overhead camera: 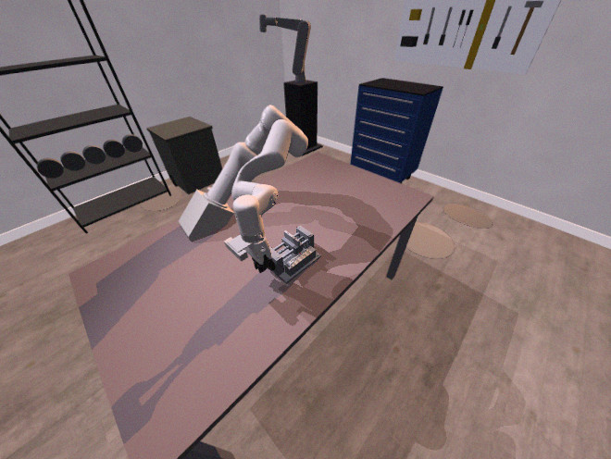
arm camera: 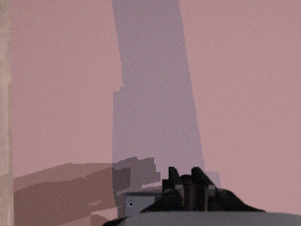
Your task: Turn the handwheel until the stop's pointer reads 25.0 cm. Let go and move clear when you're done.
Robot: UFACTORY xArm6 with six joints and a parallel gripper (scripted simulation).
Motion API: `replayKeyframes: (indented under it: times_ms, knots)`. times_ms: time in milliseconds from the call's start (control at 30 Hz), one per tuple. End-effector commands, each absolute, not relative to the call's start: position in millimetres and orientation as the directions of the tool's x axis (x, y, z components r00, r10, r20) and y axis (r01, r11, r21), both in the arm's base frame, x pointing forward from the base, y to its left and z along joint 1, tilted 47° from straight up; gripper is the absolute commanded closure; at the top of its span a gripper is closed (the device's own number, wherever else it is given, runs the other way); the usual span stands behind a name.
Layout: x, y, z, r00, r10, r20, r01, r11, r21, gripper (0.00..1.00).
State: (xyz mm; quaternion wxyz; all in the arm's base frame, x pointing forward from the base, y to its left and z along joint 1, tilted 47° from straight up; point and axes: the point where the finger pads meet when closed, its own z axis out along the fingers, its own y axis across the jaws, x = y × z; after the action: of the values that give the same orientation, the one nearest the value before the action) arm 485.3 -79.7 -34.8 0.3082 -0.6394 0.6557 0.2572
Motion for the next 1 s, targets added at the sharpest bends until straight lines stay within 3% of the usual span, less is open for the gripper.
replayKeyframes:
  times_ms: [0, 967]
  knots:
    - [482.6, -81.7, -33.4, 0.008, -0.681, -0.733, -0.997, 0.051, -0.058, 0.94]
    - [469.9, -83.4, -31.9, 0.008, -0.681, -0.733, -0.997, 0.051, -0.058, 0.94]
